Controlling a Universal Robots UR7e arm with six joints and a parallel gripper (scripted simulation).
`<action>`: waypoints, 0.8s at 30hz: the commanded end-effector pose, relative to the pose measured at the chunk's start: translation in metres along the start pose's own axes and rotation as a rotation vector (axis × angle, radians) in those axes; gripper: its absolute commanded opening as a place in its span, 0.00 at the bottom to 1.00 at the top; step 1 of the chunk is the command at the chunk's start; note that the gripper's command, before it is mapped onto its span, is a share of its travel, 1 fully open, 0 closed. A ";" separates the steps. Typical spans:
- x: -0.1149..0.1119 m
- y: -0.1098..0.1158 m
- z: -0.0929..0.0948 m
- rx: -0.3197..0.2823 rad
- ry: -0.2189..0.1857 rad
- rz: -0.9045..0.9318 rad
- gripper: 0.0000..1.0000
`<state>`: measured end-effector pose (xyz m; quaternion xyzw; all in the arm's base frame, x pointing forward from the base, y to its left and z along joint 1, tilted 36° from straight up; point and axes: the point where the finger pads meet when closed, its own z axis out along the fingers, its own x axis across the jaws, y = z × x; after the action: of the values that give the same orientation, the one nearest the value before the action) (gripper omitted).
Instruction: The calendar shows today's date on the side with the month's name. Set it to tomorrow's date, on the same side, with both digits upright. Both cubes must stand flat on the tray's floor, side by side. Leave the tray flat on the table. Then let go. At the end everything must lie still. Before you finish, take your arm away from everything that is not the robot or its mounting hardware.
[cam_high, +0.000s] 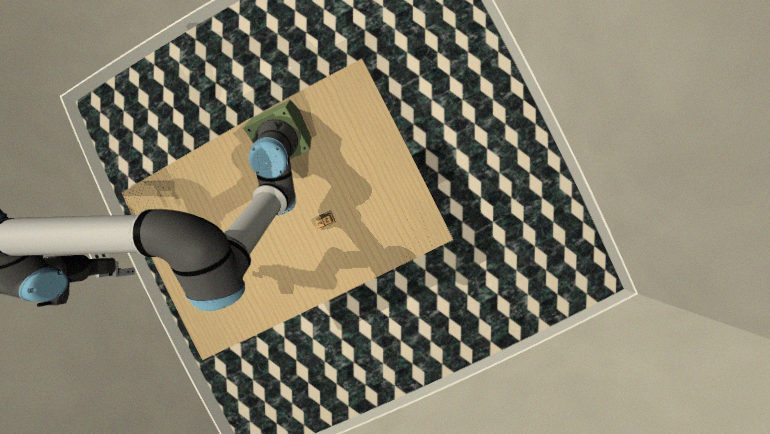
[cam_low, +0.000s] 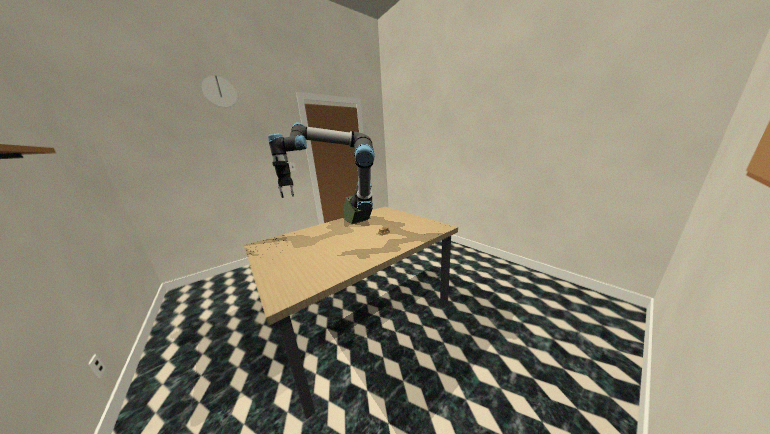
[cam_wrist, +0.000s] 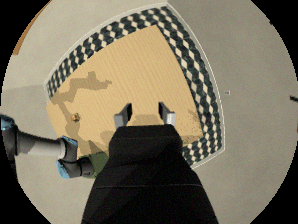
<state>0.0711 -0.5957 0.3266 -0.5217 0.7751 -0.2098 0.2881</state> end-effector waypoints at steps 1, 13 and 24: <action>0.000 0.000 -0.001 0.000 0.001 0.000 1.00; 0.000 0.000 -0.001 0.000 0.001 0.000 1.00; -0.002 -0.001 0.000 0.000 0.001 -0.007 1.00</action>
<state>0.0714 -0.5953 0.3268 -0.5222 0.7748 -0.2099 0.2880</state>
